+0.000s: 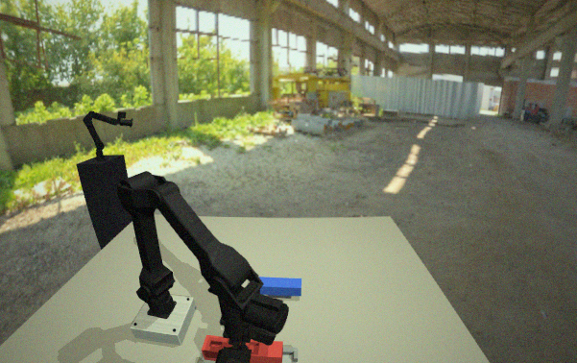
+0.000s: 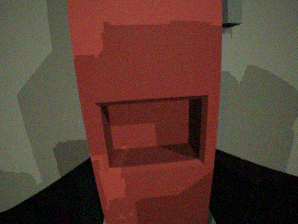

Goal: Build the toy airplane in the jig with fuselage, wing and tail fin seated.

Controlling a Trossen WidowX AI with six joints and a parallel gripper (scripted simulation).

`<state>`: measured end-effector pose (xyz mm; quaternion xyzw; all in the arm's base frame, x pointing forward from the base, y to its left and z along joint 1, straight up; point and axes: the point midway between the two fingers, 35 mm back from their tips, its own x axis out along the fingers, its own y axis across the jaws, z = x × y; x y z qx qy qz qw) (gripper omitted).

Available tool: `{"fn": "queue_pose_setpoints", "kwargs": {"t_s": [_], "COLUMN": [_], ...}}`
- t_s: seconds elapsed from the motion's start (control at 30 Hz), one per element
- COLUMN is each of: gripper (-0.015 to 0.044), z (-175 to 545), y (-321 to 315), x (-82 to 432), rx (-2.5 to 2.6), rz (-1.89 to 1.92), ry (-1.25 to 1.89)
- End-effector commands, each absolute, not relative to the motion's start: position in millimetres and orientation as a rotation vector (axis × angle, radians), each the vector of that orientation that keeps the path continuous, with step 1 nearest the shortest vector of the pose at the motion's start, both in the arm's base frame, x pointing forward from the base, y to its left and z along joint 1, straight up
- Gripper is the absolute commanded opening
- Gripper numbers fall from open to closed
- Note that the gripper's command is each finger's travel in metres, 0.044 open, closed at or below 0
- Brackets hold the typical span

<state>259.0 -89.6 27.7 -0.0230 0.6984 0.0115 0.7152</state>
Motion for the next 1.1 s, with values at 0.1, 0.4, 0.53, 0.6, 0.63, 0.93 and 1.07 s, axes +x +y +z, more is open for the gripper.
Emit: {"fn": "queue_pose_setpoints", "kwargs": {"t_s": [0.1, 0.4, 0.53, 0.6, 0.63, 0.93, 1.07], "gripper": [0.0123, 0.0149, 0.0254, 0.0307, 0.0333, 0.044, 0.044], "z": [28, 28, 28, 28, 28, 28, 49], "y": [-90, -90, -90, -90, -90, -90, -91], "x": [259, 259, 259, 259, 259, 259, 262], "rx": [-0.051, -0.051, -0.051, -0.051, -0.051, -0.051, -0.052], "rz": [0.025, 0.025, 0.025, 0.025, 0.025, 0.025, 0.026], "ry": [1.546, 1.546, 1.546, 1.546, 1.546, 1.546, 1.545]}}
